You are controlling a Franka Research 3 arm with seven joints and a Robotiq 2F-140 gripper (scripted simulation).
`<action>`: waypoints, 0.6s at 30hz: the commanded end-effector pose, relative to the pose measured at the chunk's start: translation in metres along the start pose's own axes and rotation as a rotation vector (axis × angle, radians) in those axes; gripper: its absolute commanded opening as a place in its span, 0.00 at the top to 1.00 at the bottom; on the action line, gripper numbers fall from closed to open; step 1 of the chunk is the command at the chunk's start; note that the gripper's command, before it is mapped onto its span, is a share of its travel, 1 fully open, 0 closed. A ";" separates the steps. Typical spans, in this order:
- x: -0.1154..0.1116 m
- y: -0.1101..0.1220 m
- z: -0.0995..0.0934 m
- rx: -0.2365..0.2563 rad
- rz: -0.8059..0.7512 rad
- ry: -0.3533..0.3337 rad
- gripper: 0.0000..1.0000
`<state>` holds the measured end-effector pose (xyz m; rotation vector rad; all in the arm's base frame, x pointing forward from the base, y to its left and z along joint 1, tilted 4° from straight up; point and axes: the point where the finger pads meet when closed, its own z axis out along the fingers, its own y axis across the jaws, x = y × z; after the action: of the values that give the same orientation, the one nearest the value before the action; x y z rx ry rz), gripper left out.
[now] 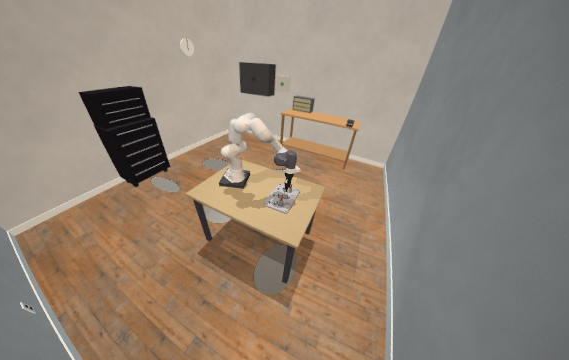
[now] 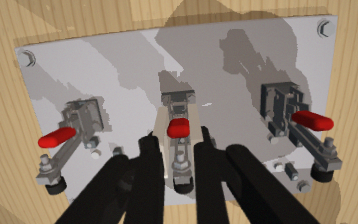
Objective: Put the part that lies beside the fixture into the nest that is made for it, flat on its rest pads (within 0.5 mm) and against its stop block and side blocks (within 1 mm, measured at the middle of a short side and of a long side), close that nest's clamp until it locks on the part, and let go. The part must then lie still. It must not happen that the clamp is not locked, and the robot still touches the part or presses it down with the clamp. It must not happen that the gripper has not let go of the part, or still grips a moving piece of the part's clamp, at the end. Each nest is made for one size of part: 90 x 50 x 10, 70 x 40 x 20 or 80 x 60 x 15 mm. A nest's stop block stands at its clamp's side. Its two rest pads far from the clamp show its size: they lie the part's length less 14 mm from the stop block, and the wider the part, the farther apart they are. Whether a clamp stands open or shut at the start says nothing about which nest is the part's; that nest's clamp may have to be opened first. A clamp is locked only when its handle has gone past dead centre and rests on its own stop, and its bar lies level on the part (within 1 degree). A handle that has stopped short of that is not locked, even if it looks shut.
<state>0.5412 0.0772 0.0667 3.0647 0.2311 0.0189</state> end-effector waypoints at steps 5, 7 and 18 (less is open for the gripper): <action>0.013 0.001 0.003 0.002 0.004 0.015 1.00; 0.014 0.001 0.003 0.002 0.004 0.015 1.00; 0.024 0.001 0.007 0.002 0.004 0.015 1.00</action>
<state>0.5590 0.0796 0.0641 3.0663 0.2327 0.0274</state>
